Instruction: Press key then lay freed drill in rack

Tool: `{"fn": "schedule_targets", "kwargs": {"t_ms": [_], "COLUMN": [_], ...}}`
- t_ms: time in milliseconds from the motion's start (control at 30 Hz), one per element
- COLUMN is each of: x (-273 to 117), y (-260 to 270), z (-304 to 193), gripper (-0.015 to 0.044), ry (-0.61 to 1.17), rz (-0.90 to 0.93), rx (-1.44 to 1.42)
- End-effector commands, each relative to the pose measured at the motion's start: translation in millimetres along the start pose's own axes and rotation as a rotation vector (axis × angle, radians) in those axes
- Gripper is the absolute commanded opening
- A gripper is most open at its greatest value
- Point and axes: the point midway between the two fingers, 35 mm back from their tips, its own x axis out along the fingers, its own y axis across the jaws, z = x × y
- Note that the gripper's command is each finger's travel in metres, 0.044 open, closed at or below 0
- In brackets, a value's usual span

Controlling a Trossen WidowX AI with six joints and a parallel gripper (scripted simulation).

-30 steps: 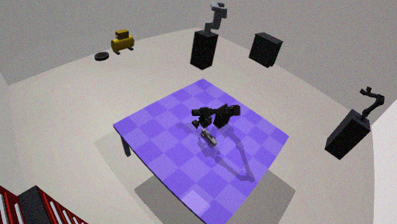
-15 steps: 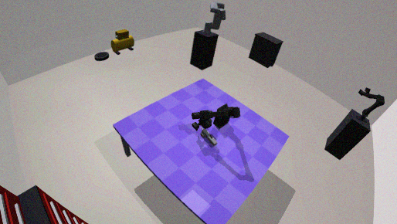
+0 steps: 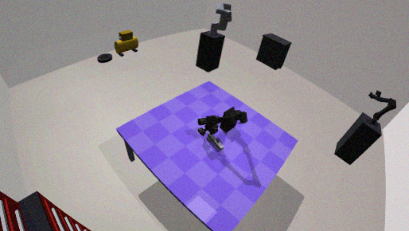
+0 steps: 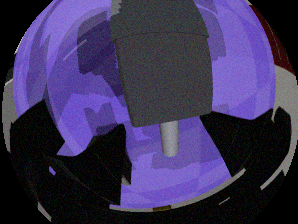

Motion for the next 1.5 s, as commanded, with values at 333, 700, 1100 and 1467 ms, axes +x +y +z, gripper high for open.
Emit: {"fn": "schedule_targets", "kwargs": {"t_ms": [333, 700, 1100, 1467], "x": [-0.2, -0.2, -0.7, -1.3], "y": [-0.2, 0.1, 0.2, -0.3], "z": [0.1, -1.5, -18.1, -34.8], "gripper": [0.0046, 0.0, 0.0, 0.0], "ry": [0.0, -0.001, -0.003, -0.002], "rz": [0.0, 0.001, 0.002, 0.002], "rx": [-0.001, 0.001, 0.005, 0.004]}}
